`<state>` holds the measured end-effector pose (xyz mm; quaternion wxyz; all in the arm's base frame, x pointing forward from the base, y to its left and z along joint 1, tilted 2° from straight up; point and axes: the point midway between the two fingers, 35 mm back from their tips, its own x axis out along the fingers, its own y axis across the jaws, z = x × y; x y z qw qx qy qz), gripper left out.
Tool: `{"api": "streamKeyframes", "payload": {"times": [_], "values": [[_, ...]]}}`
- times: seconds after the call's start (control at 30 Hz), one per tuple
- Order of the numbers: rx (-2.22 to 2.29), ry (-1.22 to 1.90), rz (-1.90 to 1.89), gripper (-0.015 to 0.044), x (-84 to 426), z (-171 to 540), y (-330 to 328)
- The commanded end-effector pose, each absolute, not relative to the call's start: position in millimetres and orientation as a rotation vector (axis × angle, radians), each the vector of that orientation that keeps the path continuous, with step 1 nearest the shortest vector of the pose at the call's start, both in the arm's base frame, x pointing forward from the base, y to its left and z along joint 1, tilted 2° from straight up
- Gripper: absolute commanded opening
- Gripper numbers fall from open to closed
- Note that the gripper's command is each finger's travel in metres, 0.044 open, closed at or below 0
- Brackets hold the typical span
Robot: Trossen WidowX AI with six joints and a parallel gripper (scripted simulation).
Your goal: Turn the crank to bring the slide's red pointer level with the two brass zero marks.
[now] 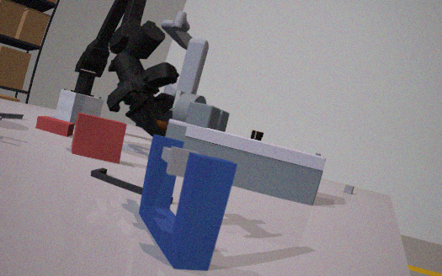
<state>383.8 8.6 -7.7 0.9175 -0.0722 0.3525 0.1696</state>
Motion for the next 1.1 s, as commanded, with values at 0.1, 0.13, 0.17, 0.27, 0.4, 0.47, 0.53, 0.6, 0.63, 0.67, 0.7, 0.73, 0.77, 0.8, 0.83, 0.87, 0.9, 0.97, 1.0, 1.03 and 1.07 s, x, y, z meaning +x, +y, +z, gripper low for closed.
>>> {"api": "streamKeyframes", "payload": {"times": [0.1, 0.13, 0.17, 0.27, 0.4, 0.47, 0.53, 0.6, 0.63, 0.67, 0.7, 0.73, 0.77, 0.8, 0.83, 0.87, 0.9, 0.97, 1.0, 1.03, 1.07], "values": [[-0.156, 0.724, 0.327, 0.0, 387.3, -7.1, -0.7], [-0.156, 0.724, 0.327, 0.0, 387.3, -7.0, -0.9], [-0.156, 0.724, 0.327, 0.0, 387.4, -6.9, -1.1], [-0.156, 0.724, 0.327, 0.0, 387.6, -6.7, -1.6], [-0.156, 0.724, 0.327, 0.0, 387.9, -6.4, -2.2], [-0.156, 0.724, 0.327, 0.0, 388.0, -6.2, -2.5], [-0.156, 0.724, 0.327, 0.0, 388.1, -6.1, -2.7], [-0.156, 0.724, 0.327, 0.0, 388.2, -6.0, -2.9], [-0.156, 0.724, 0.327, 0.0, 388.2, -5.9, -3.0], [-0.156, 0.724, 0.327, 0.0, 388.3, -5.8, -3.1], [-0.156, 0.724, 0.327, 0.0, 388.3, -5.8, -3.2], [-0.156, 0.724, 0.327, 0.0, 388.4, -5.7, -3.3], [-0.156, 0.724, 0.327, 0.0, 388.4, -5.7, -3.4], [-0.156, 0.724, 0.327, 0.0, 388.4, -5.6, -3.5], [-0.156, 0.724, 0.327, 0.0, 388.5, -5.5, -3.6], [-0.156, 0.724, 0.327, 0.0, 388.5, -5.4, -3.6], [-0.156, 0.723, 0.327, 0.0, 388.6, -5.4, -3.7], [-0.156, 0.723, 0.327, 0.0, 388.7, -5.2, -3.9], [-0.156, 0.723, 0.327, 0.0, 388.7, -5.1, -4.0], [-0.156, 0.723, 0.327, 0.0, 388.7, -5.0, -4.1], [-0.156, 0.723, 0.327, 0.0, 388.8, -5.0, -4.1]]}}
